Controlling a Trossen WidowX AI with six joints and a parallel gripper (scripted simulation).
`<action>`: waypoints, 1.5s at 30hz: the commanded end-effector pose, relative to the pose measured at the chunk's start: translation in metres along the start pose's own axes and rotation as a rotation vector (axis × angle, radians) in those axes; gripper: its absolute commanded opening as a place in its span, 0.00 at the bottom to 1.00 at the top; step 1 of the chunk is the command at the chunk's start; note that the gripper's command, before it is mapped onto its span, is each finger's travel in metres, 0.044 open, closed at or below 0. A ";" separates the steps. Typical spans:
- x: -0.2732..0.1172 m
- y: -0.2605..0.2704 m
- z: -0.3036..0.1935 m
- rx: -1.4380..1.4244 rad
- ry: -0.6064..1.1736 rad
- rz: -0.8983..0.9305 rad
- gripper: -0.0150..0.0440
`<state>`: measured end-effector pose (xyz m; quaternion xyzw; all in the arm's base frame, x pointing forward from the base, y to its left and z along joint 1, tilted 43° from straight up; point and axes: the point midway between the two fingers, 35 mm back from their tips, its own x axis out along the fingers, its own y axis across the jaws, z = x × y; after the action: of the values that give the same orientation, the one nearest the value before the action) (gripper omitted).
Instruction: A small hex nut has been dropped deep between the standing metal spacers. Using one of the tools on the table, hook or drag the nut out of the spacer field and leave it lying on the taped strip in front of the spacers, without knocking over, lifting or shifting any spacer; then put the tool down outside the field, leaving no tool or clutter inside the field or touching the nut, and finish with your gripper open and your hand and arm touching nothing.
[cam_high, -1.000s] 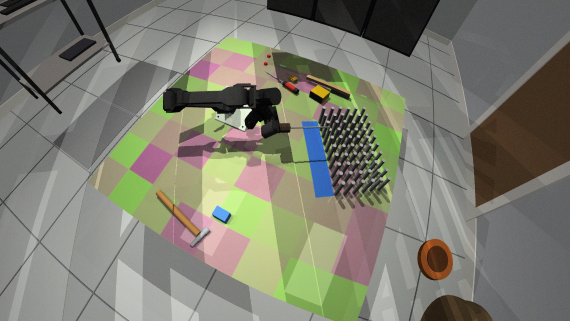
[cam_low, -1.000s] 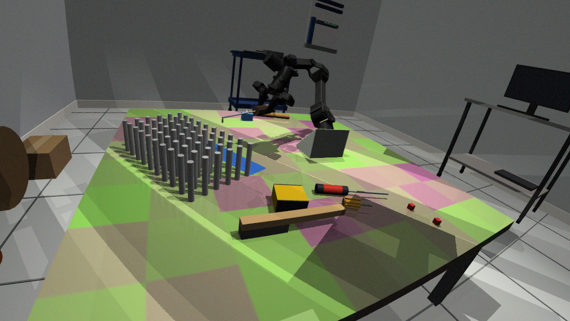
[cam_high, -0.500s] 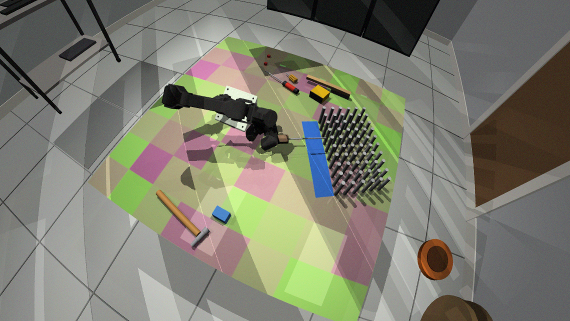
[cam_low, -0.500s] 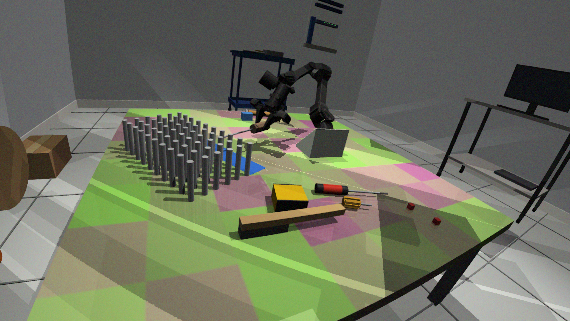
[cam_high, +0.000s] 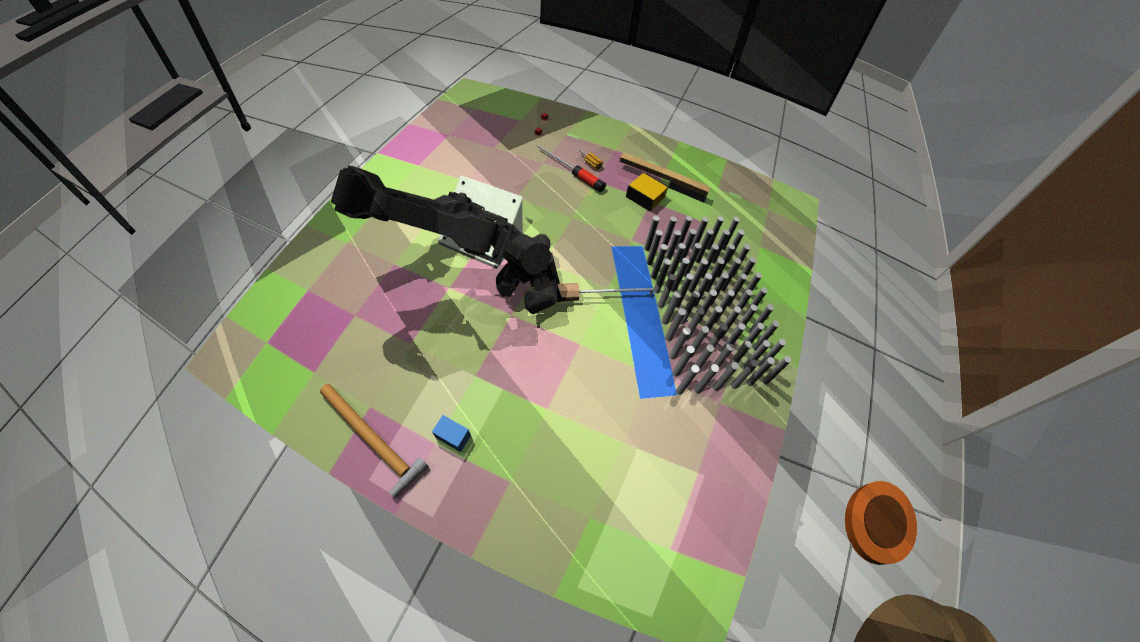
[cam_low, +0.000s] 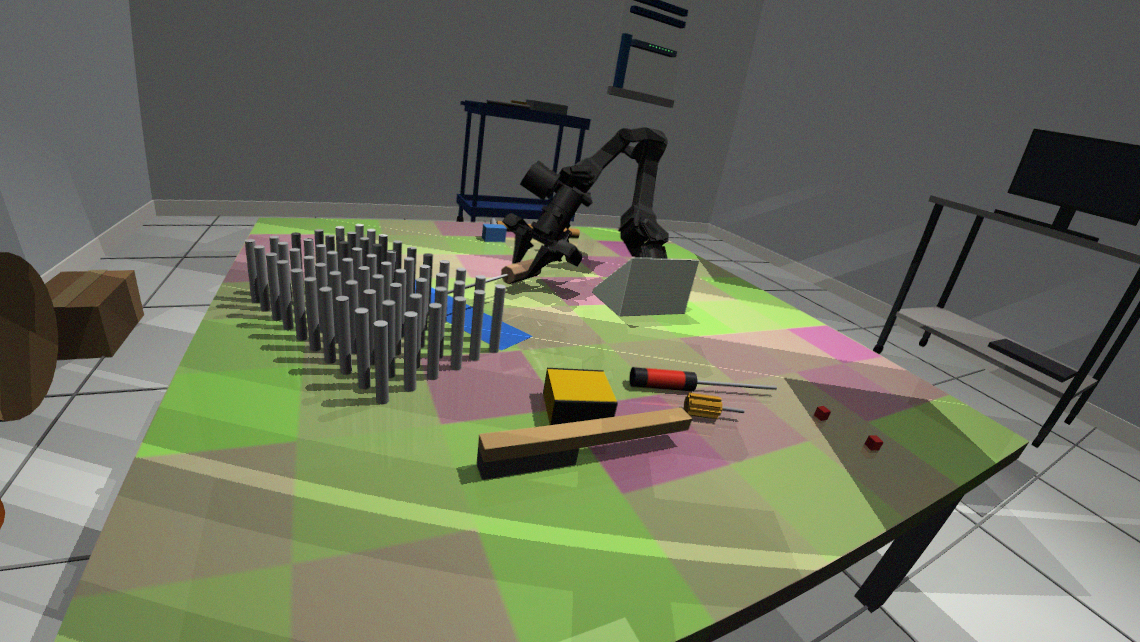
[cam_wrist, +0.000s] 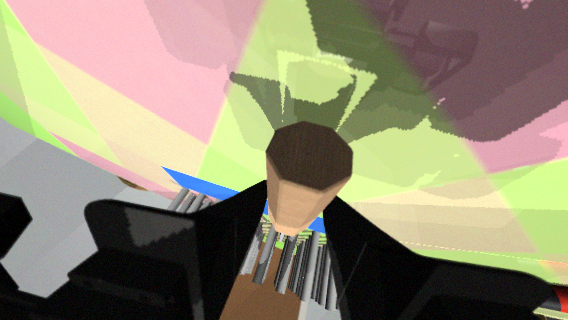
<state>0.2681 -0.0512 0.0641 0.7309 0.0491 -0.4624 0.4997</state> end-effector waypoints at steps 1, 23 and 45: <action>0.001 0.001 -0.002 -0.001 0.012 0.005 0.25; 0.007 0.000 -0.009 -0.002 0.012 0.004 0.25; 0.013 0.001 -0.017 -0.002 0.013 0.004 0.25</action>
<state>0.2831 -0.0445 0.0572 0.7321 0.0518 -0.4578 0.5018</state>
